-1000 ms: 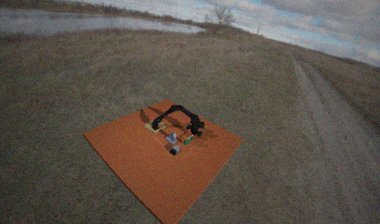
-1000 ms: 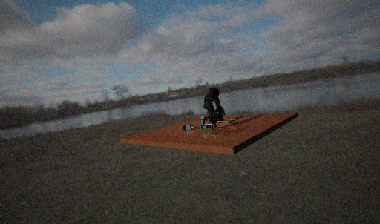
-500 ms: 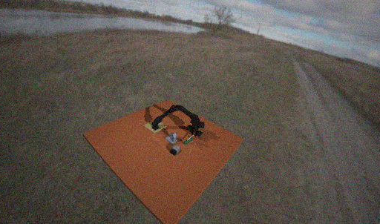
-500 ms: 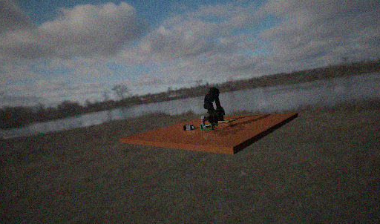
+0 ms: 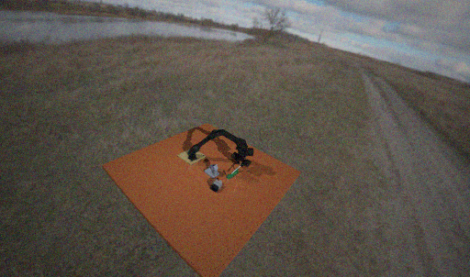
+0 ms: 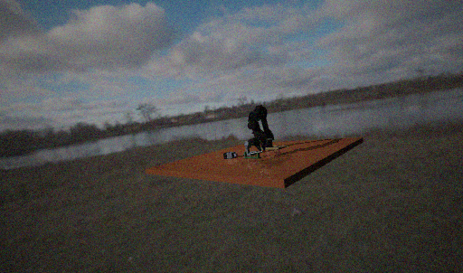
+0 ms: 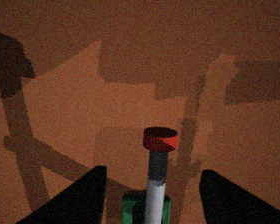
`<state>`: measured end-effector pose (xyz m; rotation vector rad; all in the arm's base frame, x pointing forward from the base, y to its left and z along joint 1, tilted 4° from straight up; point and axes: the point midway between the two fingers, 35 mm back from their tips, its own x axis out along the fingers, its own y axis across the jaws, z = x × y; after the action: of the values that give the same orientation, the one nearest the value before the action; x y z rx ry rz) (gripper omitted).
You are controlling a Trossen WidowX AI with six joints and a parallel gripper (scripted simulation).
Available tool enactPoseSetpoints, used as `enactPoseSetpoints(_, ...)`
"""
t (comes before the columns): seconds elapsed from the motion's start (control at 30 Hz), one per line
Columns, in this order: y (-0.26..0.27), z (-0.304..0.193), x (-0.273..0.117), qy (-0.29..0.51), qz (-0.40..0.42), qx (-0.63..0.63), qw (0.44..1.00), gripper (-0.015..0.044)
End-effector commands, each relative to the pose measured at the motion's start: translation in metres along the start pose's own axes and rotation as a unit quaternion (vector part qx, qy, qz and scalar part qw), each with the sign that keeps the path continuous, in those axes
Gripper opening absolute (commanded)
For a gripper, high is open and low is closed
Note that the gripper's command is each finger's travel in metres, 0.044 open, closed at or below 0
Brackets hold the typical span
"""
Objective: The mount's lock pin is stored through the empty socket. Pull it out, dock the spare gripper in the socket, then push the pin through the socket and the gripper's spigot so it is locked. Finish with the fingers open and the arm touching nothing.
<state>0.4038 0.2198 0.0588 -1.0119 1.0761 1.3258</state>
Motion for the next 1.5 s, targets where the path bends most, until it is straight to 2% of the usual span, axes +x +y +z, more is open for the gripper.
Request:
enactPoseSetpoints(0.0, 0.000, 0.002, -0.011, 0.000, 0.000, 0.000, 1.000, 0.0200)
enactPoseSetpoints(0.53, 0.000, 0.010, -0.048, 0.000, 0.000, 0.001, 1.000, 0.0200)
enactPoseSetpoints(0.7, 0.000, 0.009, -0.040, 0.000, 0.000, 0.001, 1.000, 0.0331)
enactPoseSetpoints(0.77, -0.001, 0.002, -0.048, 0.004, -0.001, 0.001, 1.000, 0.0279)
enactPoseSetpoints(0.9, -0.003, -0.038, -0.098, 0.028, -0.001, -0.001, 1.000, 0.0180)
enactPoseSetpoints(1.17, -0.002, -0.046, -0.102, 0.032, -0.001, -0.001, 0.999, 0.0180)
enactPoseSetpoints(1.47, -0.004, -0.056, -0.039, 0.031, -0.001, -0.001, 1.000, 0.0180)
